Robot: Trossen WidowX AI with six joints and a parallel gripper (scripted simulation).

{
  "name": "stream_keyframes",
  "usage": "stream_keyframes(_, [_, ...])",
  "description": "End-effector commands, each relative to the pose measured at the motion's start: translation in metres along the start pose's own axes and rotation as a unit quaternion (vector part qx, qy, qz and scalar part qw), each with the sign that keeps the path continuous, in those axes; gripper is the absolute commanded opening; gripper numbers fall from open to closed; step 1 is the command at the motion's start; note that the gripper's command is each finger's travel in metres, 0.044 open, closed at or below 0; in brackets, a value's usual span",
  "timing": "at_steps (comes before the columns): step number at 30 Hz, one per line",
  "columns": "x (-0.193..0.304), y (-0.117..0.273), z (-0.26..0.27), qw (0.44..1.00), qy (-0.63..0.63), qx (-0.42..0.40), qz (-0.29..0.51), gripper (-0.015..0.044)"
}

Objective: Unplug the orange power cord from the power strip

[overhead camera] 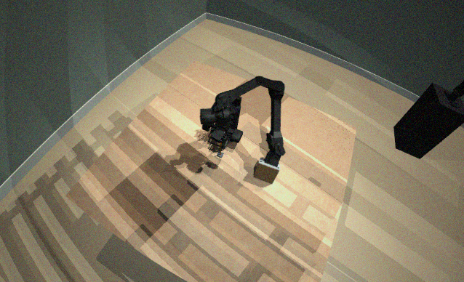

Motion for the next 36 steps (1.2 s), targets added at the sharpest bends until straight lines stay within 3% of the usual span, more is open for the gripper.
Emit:
stream_keyframes(1, [-0.001,0.007,0.000,1.000,0.005,0.003,0.003,0.0160])
stream_keyframes(36, [0.042,0.007,-0.004,1.000,0.006,0.003,0.004,0.0160])
Point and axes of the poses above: the point midway between the two fingers, 35 mm back from their tips, its own y axis back along the fingers, its own z axis across the jaws, x = y × z, the point moved 5 cm from there along y, back along the fingers, and after that the axes turned 6 degrees about -y, right-handed, at the moved point
